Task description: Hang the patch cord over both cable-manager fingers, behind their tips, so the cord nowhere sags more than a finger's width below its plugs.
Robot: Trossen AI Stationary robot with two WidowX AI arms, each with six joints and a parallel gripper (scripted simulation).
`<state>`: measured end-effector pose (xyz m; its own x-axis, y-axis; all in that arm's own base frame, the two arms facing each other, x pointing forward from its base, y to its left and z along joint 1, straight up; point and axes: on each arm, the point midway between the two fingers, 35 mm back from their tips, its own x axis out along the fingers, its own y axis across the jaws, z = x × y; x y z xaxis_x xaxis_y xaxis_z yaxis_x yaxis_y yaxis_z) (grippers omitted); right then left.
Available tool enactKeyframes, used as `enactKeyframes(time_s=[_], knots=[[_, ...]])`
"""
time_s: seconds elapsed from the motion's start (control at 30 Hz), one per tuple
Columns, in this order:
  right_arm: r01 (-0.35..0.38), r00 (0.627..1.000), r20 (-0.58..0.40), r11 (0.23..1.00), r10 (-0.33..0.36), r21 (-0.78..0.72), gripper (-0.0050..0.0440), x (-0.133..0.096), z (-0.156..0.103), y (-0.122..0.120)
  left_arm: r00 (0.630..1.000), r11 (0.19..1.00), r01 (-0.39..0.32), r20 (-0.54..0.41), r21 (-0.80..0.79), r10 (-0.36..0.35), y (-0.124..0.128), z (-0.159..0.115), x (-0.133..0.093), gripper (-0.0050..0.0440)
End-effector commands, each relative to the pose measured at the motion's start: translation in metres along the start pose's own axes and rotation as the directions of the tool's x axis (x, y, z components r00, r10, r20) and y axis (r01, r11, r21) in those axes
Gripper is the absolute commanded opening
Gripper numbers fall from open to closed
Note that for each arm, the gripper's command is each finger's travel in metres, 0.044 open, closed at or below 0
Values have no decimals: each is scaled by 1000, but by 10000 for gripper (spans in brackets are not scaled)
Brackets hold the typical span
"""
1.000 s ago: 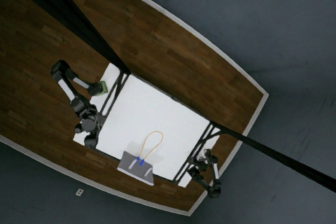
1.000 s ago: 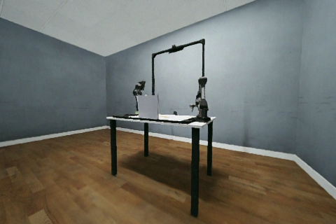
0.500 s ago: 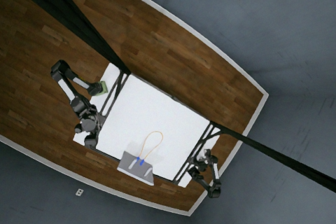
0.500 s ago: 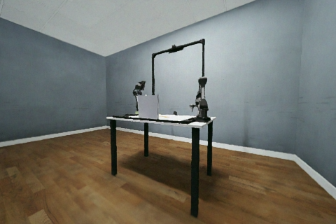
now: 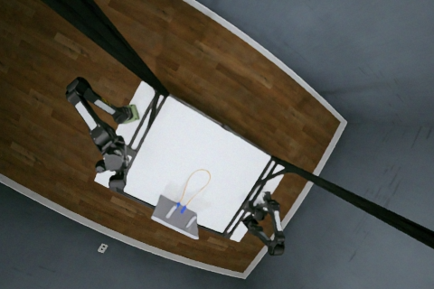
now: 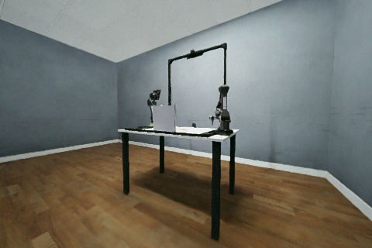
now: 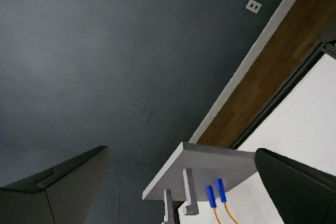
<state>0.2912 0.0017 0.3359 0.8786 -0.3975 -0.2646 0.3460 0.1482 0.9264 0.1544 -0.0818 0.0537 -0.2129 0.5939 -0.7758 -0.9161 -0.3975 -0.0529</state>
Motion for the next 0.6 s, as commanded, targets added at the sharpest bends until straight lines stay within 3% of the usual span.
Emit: enactKeyframes(time_s=[0.0,0.1,0.3,0.47,0.57], knots=[[-6,1000,10,998,7,-67,440,7,7,7,992,1000,12,-126,28,-8,-17,-17,-9,440],[-3,1000,10,995,4,-96,440,10,7,6,988,999,20,-157,41,-13,-22,-23,-10,440],[8,1000,1,959,-8,-284,440,29,10,3,937,988,113,-343,100,-72,-62,-52,-21,440],[-58,997,-72,914,32,-402,440,31,-8,5,885,960,238,-441,148,-151,-96,-69,-27,440],[-86,994,-99,895,47,-437,440,32,-12,4,873,932,298,-454,206,-179,-106,-75,-25,440]])
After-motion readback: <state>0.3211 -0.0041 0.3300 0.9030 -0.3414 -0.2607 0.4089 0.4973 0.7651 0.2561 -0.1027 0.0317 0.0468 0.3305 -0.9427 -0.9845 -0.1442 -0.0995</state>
